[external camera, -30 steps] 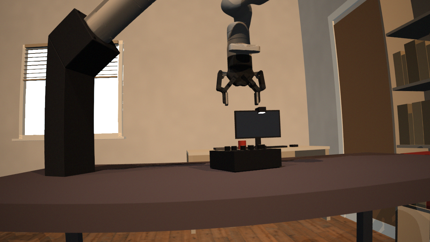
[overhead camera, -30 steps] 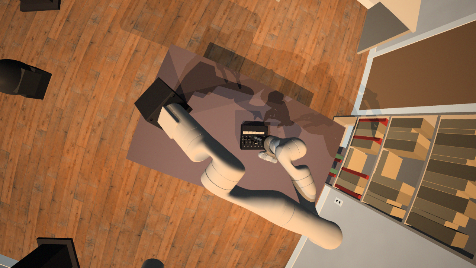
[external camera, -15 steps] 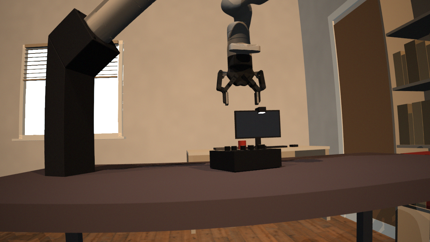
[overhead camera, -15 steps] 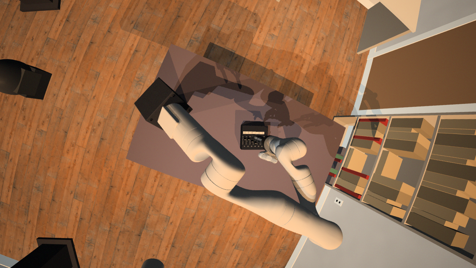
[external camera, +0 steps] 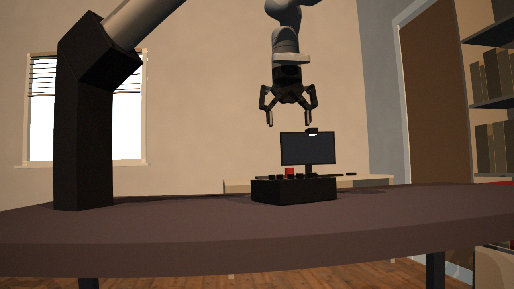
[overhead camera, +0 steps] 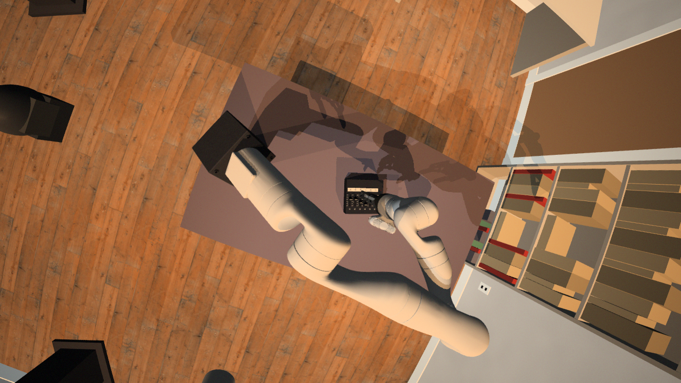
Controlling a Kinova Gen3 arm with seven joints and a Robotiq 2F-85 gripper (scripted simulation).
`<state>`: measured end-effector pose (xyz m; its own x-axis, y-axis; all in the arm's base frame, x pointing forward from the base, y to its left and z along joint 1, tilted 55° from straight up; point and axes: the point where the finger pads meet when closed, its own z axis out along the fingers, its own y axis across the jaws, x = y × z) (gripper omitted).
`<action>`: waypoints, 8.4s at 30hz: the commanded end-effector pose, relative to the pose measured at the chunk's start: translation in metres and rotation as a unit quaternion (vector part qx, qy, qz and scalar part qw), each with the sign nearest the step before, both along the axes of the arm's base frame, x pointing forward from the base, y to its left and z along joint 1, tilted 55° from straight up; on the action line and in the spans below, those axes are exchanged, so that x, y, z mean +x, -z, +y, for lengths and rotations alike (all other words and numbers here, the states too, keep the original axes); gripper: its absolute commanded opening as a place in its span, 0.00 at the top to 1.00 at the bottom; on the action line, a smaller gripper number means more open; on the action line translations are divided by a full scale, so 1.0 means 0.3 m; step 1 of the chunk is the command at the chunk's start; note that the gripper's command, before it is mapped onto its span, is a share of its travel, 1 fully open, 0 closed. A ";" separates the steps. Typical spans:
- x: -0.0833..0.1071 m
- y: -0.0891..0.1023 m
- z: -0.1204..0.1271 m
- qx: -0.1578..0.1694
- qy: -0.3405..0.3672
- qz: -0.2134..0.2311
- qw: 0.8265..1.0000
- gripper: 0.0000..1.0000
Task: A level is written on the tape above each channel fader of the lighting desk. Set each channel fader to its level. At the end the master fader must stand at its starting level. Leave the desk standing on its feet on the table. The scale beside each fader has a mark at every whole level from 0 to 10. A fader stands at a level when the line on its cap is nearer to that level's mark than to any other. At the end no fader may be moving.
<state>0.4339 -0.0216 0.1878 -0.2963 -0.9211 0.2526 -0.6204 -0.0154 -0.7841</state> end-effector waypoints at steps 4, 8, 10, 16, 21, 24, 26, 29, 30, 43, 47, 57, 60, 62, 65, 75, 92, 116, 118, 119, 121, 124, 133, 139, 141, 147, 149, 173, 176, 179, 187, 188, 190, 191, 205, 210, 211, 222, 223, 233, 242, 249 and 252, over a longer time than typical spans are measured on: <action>0.006 0.007 -0.008 0.028 0.022 -0.012 0.999 0.00; 0.014 0.016 -0.016 0.068 0.052 -0.031 0.996 0.00; 0.019 0.022 -0.021 0.093 0.071 -0.042 0.992 0.00; 0.035 0.035 -0.037 0.167 0.129 -0.077 0.974 0.00; 0.050 0.045 -0.053 0.236 0.185 -0.112 0.947 0.00; 0.062 0.050 -0.066 0.291 0.230 -0.140 0.918 0.00; 0.071 0.053 -0.077 0.328 0.260 -0.160 0.894 0.00; 0.083 0.055 -0.093 0.384 0.306 -0.191 0.850 0.00; 0.088 0.055 -0.099 0.402 0.321 -0.201 0.834 0.00; 0.128 0.038 -0.172 0.569 0.462 -0.306 0.607 0.00; 0.139 0.026 -0.199 0.611 0.497 -0.337 0.517 0.00; 0.153 0.001 -0.246 0.663 0.538 -0.379 0.357 0.00; 0.155 -0.008 -0.260 0.674 0.546 -0.390 0.311 0.00; 0.157 -0.012 -0.268 0.679 0.549 -0.395 0.284 0.00; 0.158 -0.018 -0.278 0.685 0.553 -0.401 0.253 0.00; 0.160 -0.027 -0.290 0.692 0.557 -0.409 0.210 0.00; 0.160 -0.028 -0.292 0.692 0.557 -0.410 0.206 0.00; 0.160 -0.028 -0.292 0.692 0.557 -0.410 0.206 0.00; 0.160 -0.028 -0.292 0.692 0.557 -0.410 0.206 0.00; 0.160 -0.028 -0.292 0.692 0.557 -0.410 0.206 0.00; 0.160 -0.028 -0.292 0.692 0.557 -0.410 0.206 0.00; 0.160 -0.028 -0.292 0.692 0.557 -0.410 0.206 0.00; 0.160 -0.028 -0.292 0.692 0.557 -0.410 0.206 0.00; 0.160 -0.028 -0.292 0.692 0.557 -0.410 0.206 0.00; 0.160 -0.028 -0.292 0.692 0.557 -0.410 0.206 0.00; 0.160 -0.027 -0.291 0.692 0.557 -0.410 0.207 0.00; 0.160 -0.027 -0.291 0.692 0.557 -0.409 0.210 0.00; 0.146 0.011 -0.229 0.644 0.524 -0.365 0.420 0.00; 0.141 0.021 -0.212 0.624 0.508 -0.348 0.481 0.00; 0.134 0.030 -0.193 0.598 0.487 -0.329 0.545 0.00; 0.116 0.045 -0.154 0.528 0.429 -0.280 0.677 0.00; 0.112 0.047 -0.147 0.514 0.417 -0.271 0.699 0.00; 0.105 0.050 -0.134 0.484 0.392 -0.253 0.740 0.00; 0.101 0.052 -0.128 0.468 0.379 -0.243 0.760 0.00; 0.053 0.047 -0.063 0.257 0.204 -0.125 0.936 0.00; 0.035 0.037 -0.042 0.172 0.135 -0.082 0.972 0.00; 0.032 0.034 -0.039 0.156 0.122 -0.074 0.977 0.00; 0.008 0.013 -0.015 0.042 0.033 -0.020 0.998 0.00; 0.006 0.011 -0.013 0.032 0.026 -0.016 0.999 0.00; -0.005 -0.001 -0.003 -0.019 -0.012 0.007 1.000 0.00; -0.006 -0.003 -0.002 -0.023 -0.016 0.009 1.000 0.00; -0.006 -0.003 -0.002 -0.023 -0.016 0.009 1.000 0.00; -0.006 -0.003 -0.002 -0.023 -0.016 0.009 1.000 0.00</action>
<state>0.4321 -0.0225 0.1881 -0.2628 -0.9167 0.3010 -0.6339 -0.0711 -0.7702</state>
